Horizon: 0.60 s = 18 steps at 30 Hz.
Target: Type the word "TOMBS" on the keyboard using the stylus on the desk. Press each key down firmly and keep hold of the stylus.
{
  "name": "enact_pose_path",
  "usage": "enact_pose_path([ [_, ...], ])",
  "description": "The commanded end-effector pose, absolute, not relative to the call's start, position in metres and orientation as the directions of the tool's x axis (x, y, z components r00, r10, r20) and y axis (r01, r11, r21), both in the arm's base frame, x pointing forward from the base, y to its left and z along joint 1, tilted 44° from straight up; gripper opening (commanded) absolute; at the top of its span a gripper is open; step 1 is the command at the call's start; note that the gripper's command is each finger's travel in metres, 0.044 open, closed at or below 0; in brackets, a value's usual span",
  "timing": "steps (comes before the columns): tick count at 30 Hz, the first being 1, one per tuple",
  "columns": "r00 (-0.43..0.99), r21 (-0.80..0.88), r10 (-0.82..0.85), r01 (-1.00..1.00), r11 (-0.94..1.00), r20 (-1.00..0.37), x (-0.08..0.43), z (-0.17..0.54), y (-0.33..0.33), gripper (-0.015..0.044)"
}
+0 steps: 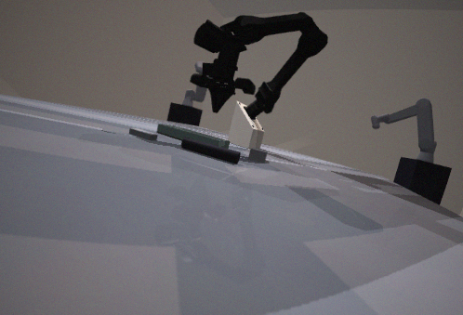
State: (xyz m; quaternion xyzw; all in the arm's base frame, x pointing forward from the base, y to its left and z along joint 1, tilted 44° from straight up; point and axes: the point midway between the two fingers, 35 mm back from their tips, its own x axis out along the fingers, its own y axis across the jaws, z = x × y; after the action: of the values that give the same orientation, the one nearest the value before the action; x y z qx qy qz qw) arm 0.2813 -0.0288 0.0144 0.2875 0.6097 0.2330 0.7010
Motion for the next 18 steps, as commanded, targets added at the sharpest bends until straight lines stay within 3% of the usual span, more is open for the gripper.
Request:
enact_pose_path([
  [1, 0.148, 0.687, 0.677, 0.024, 0.726, -0.721, 0.281, 0.014, -0.029, 0.0000],
  [6, 0.148, 0.687, 0.677, 0.024, 0.726, -0.721, 0.281, 0.014, -0.029, 0.0000],
  [9, 0.147, 0.689, 0.680, 0.013, 0.725, -0.718, 0.281, 0.014, -0.029, 0.0079],
  [12, 0.138, 0.706, 0.721, -0.145, 0.693, -0.679, 0.272, 0.004, -0.028, 0.0150],
  [18, 0.145, 0.656, 0.816, -0.524, 0.543, -0.560, 0.250, -0.015, -0.026, 0.0150],
])
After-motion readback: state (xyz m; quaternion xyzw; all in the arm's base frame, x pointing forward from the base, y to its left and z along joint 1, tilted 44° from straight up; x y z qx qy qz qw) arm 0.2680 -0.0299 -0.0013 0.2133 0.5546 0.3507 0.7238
